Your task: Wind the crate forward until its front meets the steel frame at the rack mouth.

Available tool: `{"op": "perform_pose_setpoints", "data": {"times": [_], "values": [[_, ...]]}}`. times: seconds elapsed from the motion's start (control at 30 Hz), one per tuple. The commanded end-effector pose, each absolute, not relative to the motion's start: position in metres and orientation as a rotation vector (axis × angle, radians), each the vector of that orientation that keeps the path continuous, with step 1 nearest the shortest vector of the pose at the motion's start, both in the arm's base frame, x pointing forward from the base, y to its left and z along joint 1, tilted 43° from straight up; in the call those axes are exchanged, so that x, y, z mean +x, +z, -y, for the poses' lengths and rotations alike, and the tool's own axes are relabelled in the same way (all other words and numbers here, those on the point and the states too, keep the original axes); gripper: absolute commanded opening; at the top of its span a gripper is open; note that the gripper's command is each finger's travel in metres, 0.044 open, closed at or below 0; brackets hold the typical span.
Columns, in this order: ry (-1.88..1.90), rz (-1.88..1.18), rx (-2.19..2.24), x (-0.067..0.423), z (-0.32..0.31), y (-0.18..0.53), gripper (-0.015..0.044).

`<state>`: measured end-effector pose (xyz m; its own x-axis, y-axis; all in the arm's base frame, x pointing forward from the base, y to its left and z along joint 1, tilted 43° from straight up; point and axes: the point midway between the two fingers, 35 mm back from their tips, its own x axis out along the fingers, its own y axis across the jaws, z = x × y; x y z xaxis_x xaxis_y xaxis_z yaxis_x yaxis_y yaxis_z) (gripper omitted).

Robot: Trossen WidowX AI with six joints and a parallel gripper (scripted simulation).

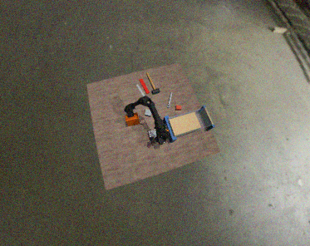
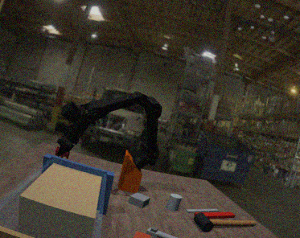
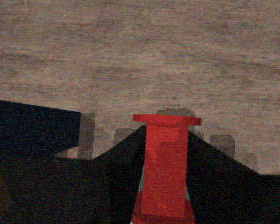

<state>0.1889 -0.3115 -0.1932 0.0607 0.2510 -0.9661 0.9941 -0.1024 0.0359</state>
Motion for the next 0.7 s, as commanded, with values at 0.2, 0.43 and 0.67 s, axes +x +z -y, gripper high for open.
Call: {"op": "perform_pose_setpoints", "data": {"times": [0.2, 0.43, 0.67], "values": [[-1.075, -1.308, 1.515, 0.213, 0.302, -0.186, 0.0000], [-1.075, -1.308, 1.516, 0.223, 0.298, -0.181, 0.0000], [-1.074, -1.308, 1.516, 0.232, 0.293, -0.176, 0.0000]]}}
